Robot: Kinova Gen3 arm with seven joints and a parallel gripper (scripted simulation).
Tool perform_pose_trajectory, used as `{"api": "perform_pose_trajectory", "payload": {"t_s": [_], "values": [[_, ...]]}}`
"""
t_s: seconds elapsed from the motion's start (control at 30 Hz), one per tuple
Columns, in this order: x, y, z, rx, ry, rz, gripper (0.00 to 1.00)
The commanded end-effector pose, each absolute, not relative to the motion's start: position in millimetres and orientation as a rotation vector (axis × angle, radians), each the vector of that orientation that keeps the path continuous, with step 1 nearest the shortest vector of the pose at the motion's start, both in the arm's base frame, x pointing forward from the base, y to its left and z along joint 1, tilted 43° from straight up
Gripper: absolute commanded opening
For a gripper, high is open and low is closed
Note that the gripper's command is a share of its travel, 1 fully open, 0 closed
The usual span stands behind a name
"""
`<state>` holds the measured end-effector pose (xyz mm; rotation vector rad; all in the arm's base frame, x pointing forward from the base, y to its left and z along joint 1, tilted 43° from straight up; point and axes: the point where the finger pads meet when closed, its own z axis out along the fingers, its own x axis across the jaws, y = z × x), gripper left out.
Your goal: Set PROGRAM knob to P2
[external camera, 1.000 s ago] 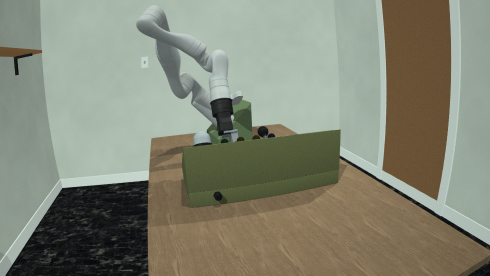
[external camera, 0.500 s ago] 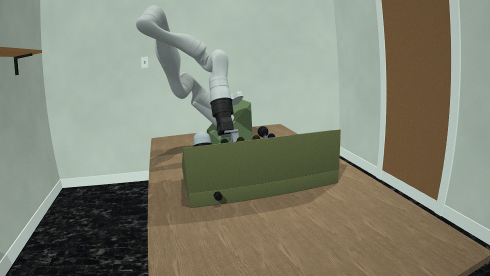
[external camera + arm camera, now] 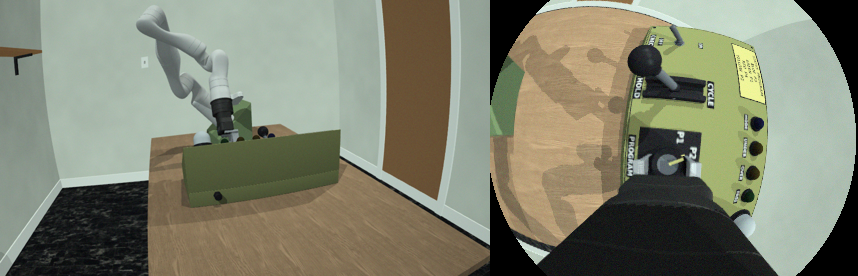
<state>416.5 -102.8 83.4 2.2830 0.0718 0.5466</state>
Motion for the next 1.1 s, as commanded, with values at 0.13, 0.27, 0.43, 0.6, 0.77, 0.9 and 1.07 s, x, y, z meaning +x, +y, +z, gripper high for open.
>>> {"api": "perform_pose_trajectory", "payload": {"t_s": [0.13, 0.27, 0.43, 0.6, 0.77, 0.9, 1.07], "values": [[416.9, -102.2, 83.6, 2.283, 0.073, 0.548, 0.00], [416.9, -102.2, 83.6, 2.283, 0.073, 0.548, 0.00], [416.9, -102.2, 83.6, 2.283, 0.073, 0.548, 0.00], [416.9, -102.2, 83.6, 2.283, 0.073, 0.548, 0.00], [416.9, -102.2, 83.6, 2.283, 0.073, 0.548, 0.00], [416.9, -102.2, 83.6, 2.283, 0.073, 0.548, 0.00], [416.9, -102.2, 83.6, 2.283, 0.073, 0.548, 1.00]]}}
